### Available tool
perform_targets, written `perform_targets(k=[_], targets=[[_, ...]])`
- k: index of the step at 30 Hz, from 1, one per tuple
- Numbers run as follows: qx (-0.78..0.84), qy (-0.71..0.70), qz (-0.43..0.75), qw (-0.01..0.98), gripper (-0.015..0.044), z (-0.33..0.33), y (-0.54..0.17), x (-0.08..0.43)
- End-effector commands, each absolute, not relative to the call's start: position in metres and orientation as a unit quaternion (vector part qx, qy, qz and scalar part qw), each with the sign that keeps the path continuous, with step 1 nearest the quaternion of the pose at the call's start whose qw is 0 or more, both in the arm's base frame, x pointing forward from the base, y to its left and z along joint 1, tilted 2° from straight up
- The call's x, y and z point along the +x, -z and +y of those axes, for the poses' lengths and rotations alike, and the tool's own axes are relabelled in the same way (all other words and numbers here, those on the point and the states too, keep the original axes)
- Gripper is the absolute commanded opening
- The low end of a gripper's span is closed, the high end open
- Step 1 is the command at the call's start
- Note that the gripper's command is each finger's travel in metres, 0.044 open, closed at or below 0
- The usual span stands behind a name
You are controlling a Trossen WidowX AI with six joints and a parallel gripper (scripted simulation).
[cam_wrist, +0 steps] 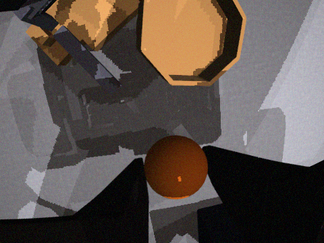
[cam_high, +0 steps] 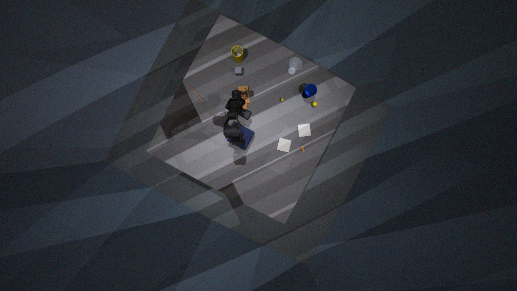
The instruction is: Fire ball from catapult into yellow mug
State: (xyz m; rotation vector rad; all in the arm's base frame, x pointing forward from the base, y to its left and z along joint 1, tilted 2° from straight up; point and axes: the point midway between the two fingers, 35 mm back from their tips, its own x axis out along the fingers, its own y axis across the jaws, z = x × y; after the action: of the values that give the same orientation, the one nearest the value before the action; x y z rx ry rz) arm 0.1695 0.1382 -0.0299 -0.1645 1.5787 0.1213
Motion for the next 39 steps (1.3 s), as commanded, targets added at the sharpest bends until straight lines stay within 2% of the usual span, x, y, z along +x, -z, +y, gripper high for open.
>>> perform_targets(k=[1, 12, 39], targets=[[-0.07, -0.056, 0.705, 0.703, 0.0, 0.142, 0.003, 0.172], [-0.07, -0.056, 0.705, 0.703, 0.0, 0.139, -0.058, 0.163], [-0.245, -0.15, 0.742, 0.606, 0.0, 0.142, -0.038, 0.214]])
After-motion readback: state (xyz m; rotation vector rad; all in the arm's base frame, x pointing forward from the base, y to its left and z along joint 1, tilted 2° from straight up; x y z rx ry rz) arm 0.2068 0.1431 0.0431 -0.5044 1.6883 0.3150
